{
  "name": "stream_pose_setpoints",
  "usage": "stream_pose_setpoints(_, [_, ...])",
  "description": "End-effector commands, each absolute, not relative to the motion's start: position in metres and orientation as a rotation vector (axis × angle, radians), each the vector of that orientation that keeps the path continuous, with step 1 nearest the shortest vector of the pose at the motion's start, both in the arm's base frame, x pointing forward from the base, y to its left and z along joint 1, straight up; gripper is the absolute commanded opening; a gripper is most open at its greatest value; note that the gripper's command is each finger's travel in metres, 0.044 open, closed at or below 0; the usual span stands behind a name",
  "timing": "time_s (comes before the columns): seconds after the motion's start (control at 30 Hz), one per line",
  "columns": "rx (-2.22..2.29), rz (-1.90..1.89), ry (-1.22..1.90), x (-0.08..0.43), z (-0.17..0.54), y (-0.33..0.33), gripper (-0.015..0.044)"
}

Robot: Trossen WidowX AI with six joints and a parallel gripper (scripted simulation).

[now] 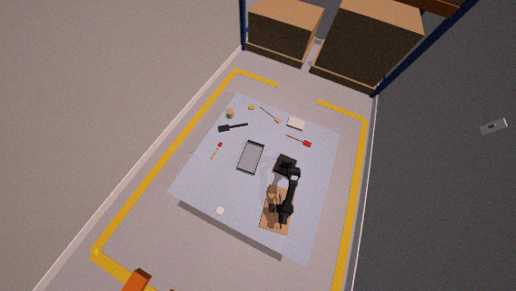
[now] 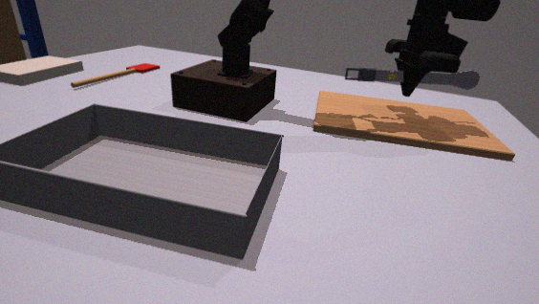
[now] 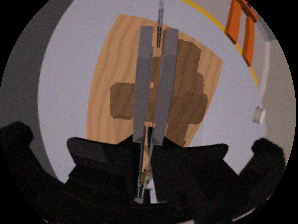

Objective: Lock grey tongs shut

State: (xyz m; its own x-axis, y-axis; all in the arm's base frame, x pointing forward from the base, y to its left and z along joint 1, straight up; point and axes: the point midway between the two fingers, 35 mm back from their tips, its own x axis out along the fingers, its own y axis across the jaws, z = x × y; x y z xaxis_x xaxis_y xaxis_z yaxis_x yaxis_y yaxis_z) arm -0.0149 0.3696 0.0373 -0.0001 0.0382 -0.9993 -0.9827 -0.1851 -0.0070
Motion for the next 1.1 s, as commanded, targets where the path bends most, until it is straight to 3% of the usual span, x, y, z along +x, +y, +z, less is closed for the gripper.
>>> stream_pose_setpoints(0.0, [-1.319, 1.355, 1.081, -0.0140, 0.0295, 0.3693, -0.0150])
stream_pose_setpoints(0.33, [-1.319, 1.355, 1.081, -0.0139, 0.0208, 0.3685, -0.0150])
stream_pose_setpoints(1.07, [-1.319, 1.359, 1.086, -0.0148, 0.0225, 0.3681, 0.0428])
